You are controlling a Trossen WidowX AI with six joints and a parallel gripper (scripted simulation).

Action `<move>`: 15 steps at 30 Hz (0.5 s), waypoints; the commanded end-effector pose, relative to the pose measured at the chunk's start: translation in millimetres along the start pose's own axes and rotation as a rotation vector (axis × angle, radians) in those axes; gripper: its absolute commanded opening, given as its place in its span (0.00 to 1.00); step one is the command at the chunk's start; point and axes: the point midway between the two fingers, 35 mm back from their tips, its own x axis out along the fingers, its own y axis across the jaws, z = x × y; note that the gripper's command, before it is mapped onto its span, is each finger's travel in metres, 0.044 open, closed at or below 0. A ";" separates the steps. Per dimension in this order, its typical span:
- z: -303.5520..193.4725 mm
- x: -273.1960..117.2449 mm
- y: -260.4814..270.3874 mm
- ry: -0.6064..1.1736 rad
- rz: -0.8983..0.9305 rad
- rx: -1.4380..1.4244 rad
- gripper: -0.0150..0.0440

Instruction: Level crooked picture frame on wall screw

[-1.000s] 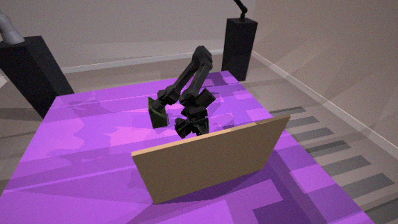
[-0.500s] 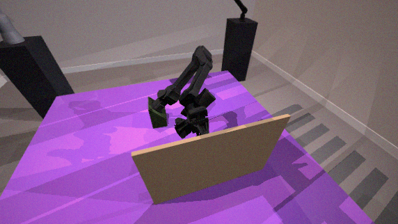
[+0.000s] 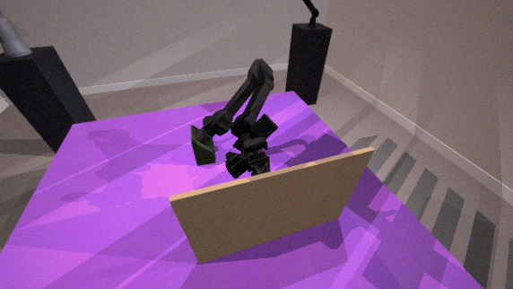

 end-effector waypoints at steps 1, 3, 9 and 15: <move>-0.7 0.2 0.0 0.003 -0.001 -0.004 0.26; -0.7 0.2 0.0 0.003 -0.001 -0.004 0.25; -0.5 0.1 0.2 0.003 -0.001 -0.004 0.25; -0.1 0.1 1.7 0.003 -0.001 -0.004 0.25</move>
